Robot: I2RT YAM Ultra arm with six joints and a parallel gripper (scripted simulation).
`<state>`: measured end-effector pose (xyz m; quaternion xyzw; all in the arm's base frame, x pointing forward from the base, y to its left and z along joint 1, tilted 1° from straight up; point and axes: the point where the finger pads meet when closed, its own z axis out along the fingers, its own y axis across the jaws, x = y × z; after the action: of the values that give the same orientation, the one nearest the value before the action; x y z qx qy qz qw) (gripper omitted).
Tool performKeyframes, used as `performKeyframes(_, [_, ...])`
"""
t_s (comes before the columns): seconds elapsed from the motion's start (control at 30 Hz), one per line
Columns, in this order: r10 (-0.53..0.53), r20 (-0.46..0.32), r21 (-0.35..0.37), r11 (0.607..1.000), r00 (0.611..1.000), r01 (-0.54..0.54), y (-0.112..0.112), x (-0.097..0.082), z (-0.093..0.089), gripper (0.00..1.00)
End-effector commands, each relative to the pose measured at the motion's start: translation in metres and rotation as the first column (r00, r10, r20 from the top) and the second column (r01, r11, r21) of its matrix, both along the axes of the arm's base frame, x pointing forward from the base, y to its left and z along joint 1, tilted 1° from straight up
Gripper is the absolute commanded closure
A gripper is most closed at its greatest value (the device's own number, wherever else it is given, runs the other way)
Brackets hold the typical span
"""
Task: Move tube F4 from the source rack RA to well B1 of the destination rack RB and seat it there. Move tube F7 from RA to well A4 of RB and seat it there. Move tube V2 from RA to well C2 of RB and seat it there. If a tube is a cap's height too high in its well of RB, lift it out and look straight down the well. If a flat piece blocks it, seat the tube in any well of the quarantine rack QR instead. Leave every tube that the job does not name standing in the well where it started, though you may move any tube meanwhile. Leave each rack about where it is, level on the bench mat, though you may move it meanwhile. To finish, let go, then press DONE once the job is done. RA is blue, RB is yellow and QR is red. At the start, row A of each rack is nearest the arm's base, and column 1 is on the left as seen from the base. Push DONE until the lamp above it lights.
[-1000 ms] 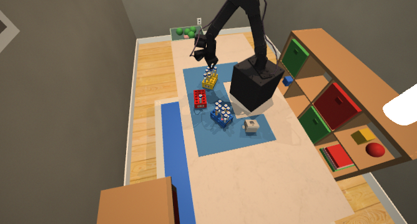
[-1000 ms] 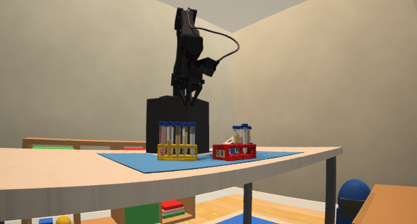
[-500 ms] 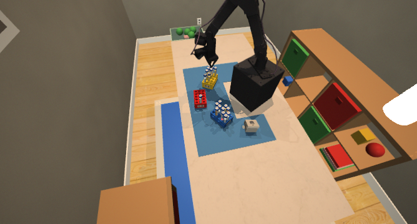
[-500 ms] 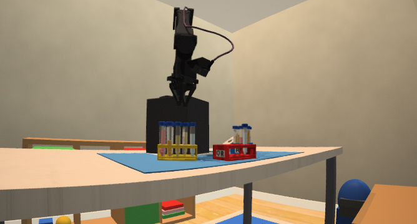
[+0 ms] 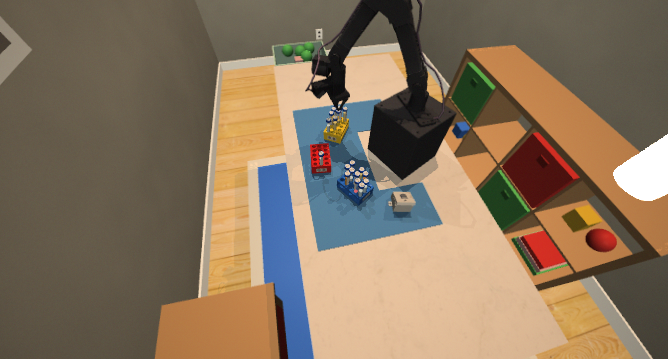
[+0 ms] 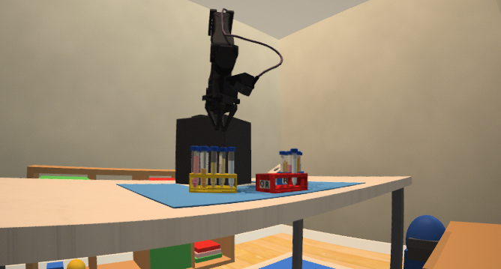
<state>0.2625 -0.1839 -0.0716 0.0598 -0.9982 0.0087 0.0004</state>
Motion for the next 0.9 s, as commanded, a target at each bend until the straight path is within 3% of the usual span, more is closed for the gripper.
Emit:
performKeyframes(0.0, [0.004, 0.001, 0.009, 1.0, 1.0, -0.004, 0.006, 0.002, -0.013, 0.7])
performKeyframes(0.67, [0.005, 0.008, 0.003, 1.0, 1.0, -0.005, 0.003, 0.007, -0.044, 0.7])
performKeyframes(0.87, [0.006, 0.016, -0.001, 1.0, 1.0, -0.006, 0.002, 0.009, -0.042, 0.7])
